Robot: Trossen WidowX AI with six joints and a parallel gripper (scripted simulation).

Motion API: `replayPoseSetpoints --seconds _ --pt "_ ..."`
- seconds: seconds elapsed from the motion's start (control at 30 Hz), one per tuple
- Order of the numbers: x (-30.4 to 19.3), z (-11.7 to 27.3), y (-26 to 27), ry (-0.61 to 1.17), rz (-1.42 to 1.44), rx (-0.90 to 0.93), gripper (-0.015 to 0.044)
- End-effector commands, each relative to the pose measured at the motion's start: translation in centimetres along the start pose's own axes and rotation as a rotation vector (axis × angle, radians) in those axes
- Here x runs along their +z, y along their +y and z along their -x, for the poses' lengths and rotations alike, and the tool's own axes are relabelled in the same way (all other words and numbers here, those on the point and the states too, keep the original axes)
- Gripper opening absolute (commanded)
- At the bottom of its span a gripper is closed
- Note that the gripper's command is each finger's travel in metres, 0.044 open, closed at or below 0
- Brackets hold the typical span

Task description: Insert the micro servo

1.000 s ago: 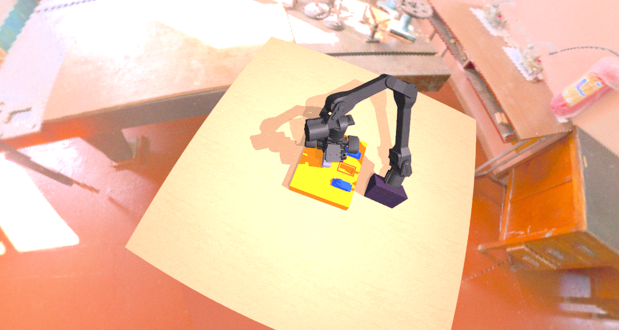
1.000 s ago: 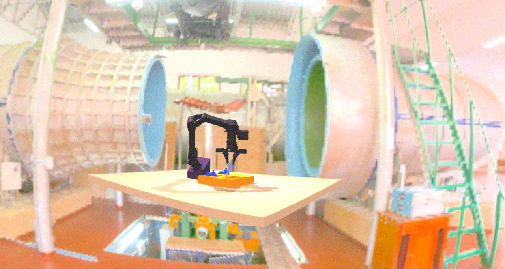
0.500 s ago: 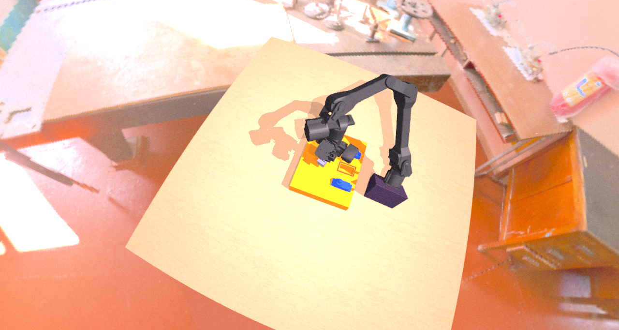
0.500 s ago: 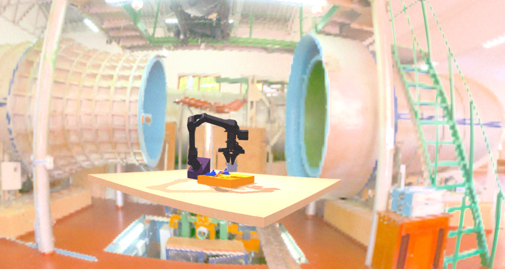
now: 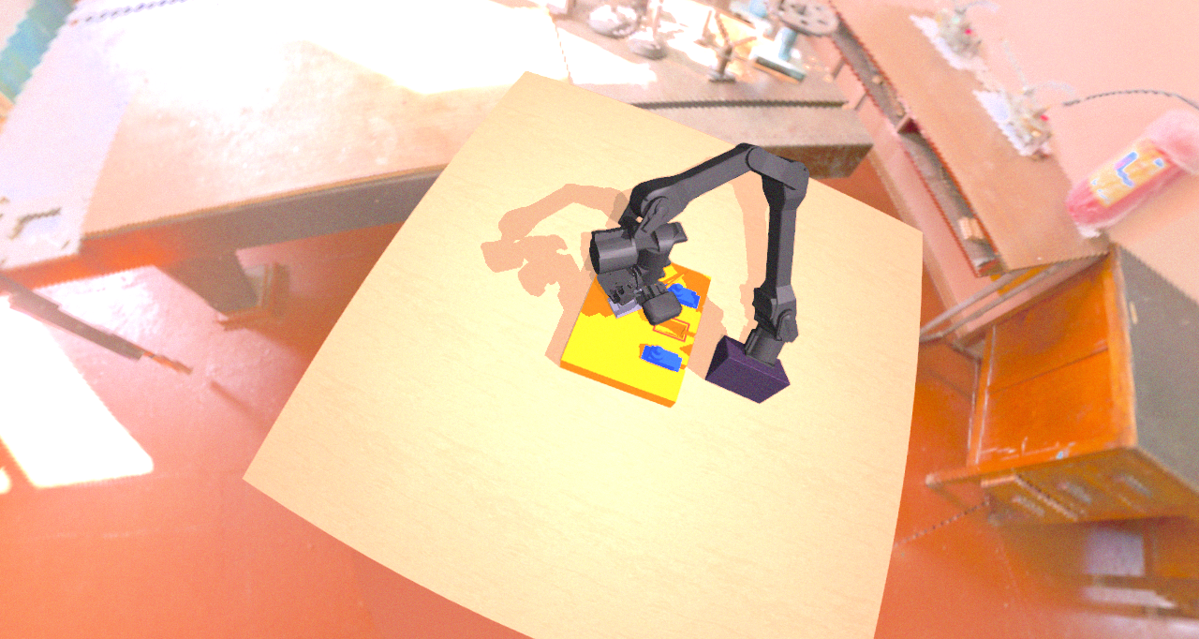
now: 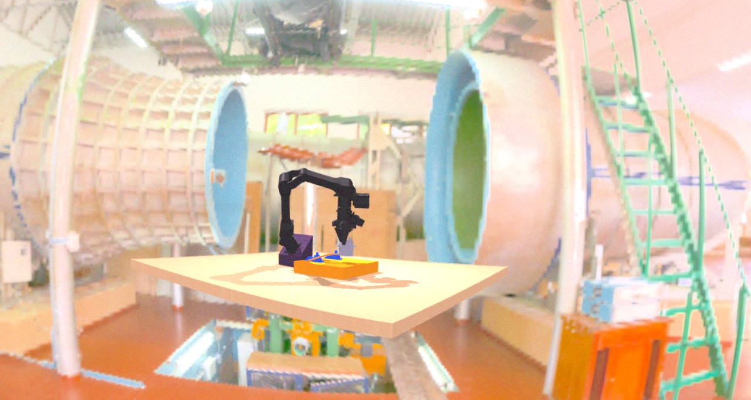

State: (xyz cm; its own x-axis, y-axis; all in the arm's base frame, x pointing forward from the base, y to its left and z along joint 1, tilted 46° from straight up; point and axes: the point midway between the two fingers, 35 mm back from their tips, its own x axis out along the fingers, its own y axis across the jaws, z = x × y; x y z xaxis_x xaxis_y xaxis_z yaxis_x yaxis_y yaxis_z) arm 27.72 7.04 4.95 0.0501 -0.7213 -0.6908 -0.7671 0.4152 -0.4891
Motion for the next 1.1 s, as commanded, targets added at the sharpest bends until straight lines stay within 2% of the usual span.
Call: replayPoseSetpoints --seconds 0.0,0.57,1.07 --pt "0.19 0.15 -0.01 -0.007 -0.173 0.003 0.0000" --pt "0.19 0.15 -0.01 -0.006 -0.753 0.005 0.0000" --pt "-0.77 0.15 0.97 -0.006 -0.776 0.005 0.0000"
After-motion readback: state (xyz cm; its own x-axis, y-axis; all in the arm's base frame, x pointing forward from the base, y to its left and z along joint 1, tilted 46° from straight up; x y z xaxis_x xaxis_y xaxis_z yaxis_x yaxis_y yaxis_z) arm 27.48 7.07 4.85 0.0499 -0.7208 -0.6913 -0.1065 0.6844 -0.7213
